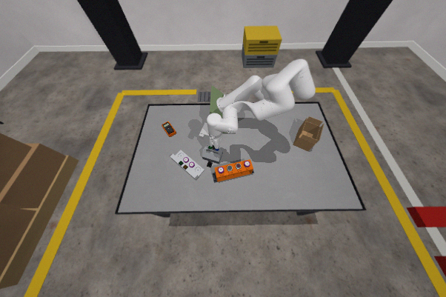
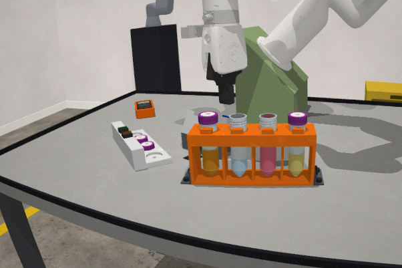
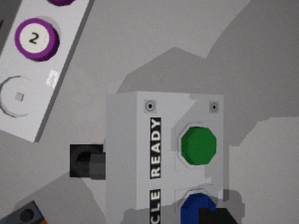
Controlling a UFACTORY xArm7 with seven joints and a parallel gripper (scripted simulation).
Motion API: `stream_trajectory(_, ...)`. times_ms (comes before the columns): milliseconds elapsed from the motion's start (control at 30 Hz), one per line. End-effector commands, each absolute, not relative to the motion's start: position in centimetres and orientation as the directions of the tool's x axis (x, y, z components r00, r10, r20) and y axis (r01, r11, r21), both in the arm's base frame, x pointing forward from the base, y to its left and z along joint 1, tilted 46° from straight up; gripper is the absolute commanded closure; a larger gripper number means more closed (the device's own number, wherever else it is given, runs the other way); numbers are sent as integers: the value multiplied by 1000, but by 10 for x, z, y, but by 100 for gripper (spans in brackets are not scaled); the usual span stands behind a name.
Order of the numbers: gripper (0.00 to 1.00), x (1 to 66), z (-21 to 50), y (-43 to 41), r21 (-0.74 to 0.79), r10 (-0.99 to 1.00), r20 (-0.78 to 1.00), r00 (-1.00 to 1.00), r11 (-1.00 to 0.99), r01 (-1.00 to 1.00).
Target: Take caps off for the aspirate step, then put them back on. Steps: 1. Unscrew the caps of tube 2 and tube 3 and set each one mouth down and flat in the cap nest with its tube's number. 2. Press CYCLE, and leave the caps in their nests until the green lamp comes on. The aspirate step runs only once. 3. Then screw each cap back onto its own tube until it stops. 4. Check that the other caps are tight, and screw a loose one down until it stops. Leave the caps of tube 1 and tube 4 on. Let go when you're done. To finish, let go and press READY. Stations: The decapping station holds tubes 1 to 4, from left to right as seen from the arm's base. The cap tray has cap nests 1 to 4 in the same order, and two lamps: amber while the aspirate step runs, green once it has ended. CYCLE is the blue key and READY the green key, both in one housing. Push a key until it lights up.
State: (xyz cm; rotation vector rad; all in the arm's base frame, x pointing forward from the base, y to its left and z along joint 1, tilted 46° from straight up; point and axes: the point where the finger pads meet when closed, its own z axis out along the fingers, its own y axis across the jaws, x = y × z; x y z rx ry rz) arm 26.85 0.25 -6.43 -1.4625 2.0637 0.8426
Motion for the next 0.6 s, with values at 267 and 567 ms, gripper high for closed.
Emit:
stream_trajectory(267, 100, 270, -76, 14, 208, -659, -681, -321, 246, -947)
stream_trajectory(567, 100, 270, -76, 14, 208, -659, -681, -321, 246, -947)
